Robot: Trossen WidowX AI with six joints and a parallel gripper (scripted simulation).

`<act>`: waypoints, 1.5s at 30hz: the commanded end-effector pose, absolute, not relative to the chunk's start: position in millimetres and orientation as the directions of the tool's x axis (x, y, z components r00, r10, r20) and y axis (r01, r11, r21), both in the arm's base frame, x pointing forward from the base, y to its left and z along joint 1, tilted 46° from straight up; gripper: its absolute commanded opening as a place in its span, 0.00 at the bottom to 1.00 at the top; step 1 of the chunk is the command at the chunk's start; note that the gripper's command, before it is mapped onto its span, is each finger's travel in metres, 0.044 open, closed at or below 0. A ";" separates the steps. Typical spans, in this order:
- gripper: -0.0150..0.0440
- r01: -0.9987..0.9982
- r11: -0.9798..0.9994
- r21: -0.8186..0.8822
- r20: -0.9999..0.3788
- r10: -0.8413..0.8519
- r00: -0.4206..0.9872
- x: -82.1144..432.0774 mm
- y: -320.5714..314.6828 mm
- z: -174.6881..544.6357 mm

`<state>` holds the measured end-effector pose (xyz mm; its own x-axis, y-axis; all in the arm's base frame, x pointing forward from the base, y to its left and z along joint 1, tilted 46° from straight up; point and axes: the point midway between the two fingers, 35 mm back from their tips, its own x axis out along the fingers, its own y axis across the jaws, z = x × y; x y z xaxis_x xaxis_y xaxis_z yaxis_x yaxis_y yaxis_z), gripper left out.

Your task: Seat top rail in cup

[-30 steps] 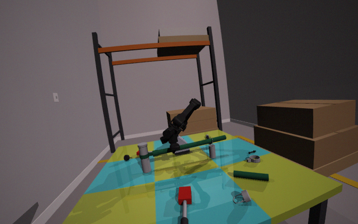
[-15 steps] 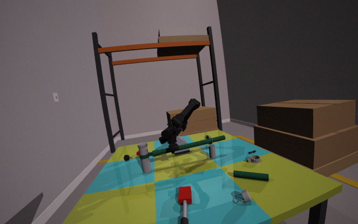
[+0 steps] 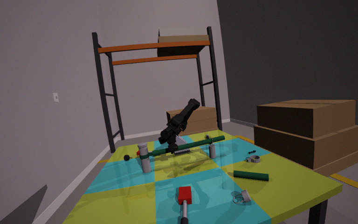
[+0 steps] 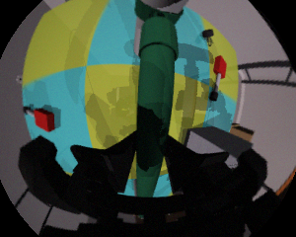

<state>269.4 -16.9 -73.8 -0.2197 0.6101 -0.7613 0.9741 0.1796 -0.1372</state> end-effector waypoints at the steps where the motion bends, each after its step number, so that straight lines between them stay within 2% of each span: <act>1: 0.25 0.974 0.179 -0.138 -0.761 0.610 -0.220 269.3 -16.7 -73.5; 11: 0.70 0.974 0.179 -0.138 -0.761 0.610 -0.220 269.4 -16.8 -72.6; 18: 1.00 0.974 0.180 -0.138 -0.761 0.610 -0.220 270.3 -18.3 -46.9; 28: 1.00 0.974 0.175 -0.142 -0.759 0.612 -0.221 269.1 -19.9 -19.4; 34: 1.00 0.974 0.175 -0.143 -0.759 0.612 -0.221 274.9 -45.9 14.8; 45: 1.00 0.974 0.175 -0.143 -0.759 0.613 -0.221 275.0 -47.1 16.4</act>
<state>274.3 -45.9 15.7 -0.2217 0.6158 -0.7560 0.9744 0.1693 -0.1478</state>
